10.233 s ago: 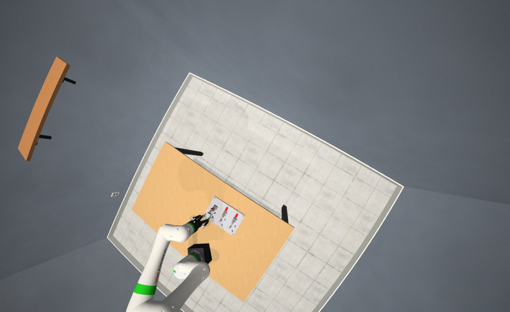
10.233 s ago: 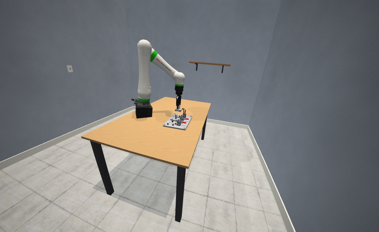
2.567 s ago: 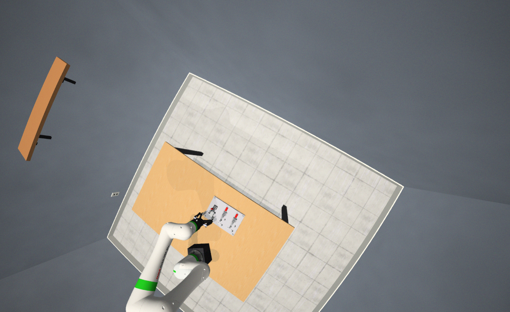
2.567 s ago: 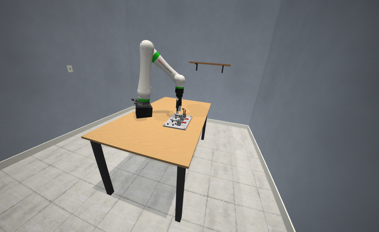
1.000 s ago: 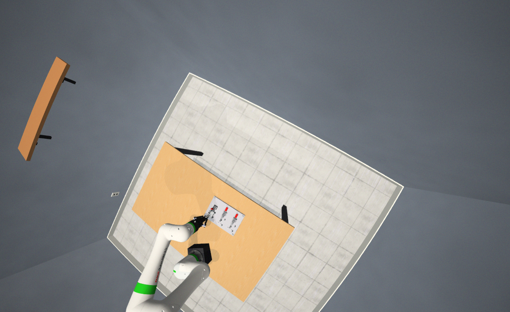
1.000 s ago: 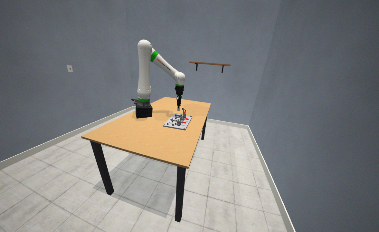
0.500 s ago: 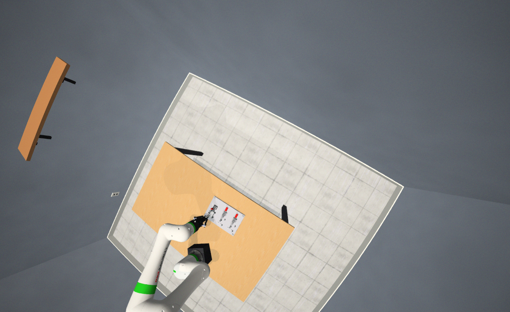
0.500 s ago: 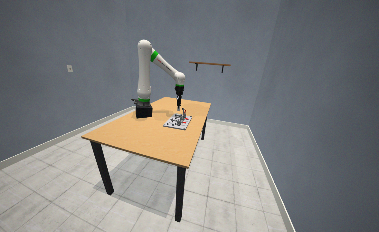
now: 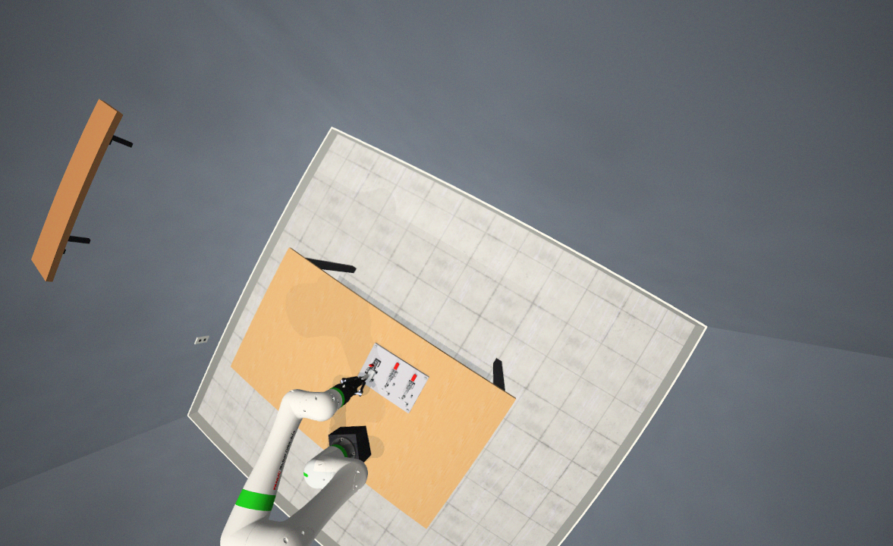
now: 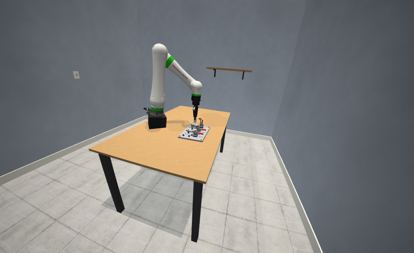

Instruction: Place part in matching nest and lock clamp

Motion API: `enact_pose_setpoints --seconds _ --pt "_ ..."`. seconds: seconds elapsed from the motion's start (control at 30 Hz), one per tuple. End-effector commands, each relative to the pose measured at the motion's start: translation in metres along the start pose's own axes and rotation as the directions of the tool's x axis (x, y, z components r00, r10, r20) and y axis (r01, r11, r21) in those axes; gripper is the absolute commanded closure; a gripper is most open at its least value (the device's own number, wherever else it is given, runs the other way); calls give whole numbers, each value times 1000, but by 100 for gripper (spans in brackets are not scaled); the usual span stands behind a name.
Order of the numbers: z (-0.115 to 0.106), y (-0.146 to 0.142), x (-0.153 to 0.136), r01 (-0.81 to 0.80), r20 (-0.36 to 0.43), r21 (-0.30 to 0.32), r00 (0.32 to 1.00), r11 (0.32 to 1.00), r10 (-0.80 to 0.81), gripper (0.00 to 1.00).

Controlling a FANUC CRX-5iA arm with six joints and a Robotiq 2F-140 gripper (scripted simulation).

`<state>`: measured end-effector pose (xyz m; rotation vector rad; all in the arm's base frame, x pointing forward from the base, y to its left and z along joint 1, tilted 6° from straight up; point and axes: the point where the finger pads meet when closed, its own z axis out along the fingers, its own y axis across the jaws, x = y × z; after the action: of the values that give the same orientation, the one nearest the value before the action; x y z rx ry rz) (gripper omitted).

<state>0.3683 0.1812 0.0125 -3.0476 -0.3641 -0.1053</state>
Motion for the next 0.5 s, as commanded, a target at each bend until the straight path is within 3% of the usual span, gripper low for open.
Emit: enact_pose_setpoints --seconds 0.0,0.47 --pt "2 0 0 0 0 0 1000 1000 0 100" --pt "2 -10 0 0 0 0 1000 1000 0 100"
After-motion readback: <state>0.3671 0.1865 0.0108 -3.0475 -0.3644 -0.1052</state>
